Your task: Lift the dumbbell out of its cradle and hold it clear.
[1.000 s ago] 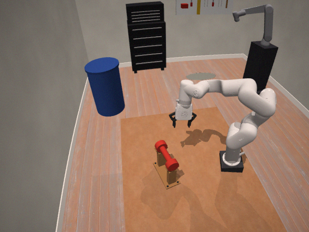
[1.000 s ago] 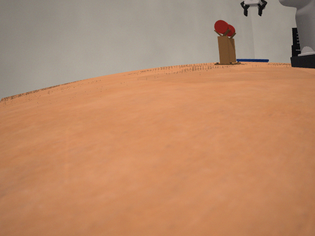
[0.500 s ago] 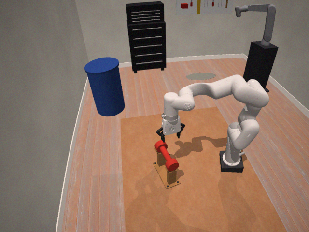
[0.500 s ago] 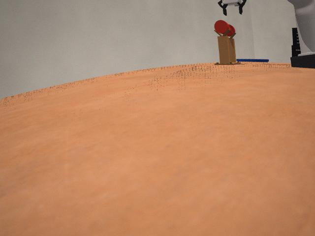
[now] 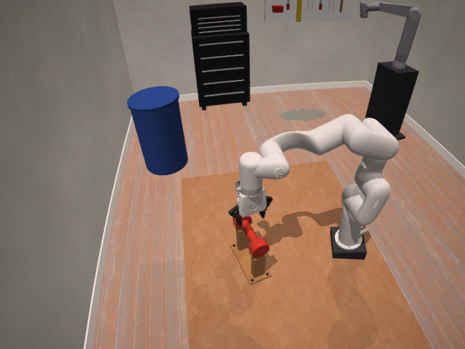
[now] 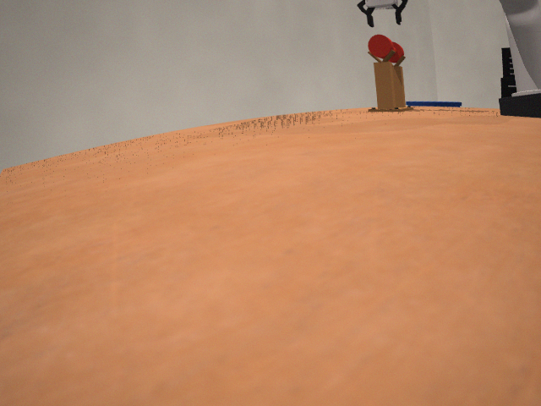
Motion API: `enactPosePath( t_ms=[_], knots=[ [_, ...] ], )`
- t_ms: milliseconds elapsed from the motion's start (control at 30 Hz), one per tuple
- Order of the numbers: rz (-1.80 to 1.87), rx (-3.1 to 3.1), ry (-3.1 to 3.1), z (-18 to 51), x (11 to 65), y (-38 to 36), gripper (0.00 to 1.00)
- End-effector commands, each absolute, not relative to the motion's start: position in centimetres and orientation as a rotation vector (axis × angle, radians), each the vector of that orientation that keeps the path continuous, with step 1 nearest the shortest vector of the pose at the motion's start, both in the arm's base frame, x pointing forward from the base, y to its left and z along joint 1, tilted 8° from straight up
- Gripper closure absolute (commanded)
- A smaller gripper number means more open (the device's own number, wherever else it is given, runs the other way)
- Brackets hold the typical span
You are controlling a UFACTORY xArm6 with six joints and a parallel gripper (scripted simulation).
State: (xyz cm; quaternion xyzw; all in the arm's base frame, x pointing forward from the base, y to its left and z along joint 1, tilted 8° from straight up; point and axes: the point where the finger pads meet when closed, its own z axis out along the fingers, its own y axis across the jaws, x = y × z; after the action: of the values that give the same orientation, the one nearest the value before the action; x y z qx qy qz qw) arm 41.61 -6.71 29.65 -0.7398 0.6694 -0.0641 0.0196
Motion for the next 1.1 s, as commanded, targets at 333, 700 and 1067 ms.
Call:
enactPosePath(
  t_ms=[333, 700, 1067],
  knots=[
    [-0.198, -2.297, 2.076, 20.5, 42.9, -7.3, 0.0],
    [-0.198, -2.297, 2.076, 20.5, 42.9, -7.3, 0.0],
    [-0.198, -2.297, 2.076, 20.5, 42.9, -7.3, 1.0]
  ],
)
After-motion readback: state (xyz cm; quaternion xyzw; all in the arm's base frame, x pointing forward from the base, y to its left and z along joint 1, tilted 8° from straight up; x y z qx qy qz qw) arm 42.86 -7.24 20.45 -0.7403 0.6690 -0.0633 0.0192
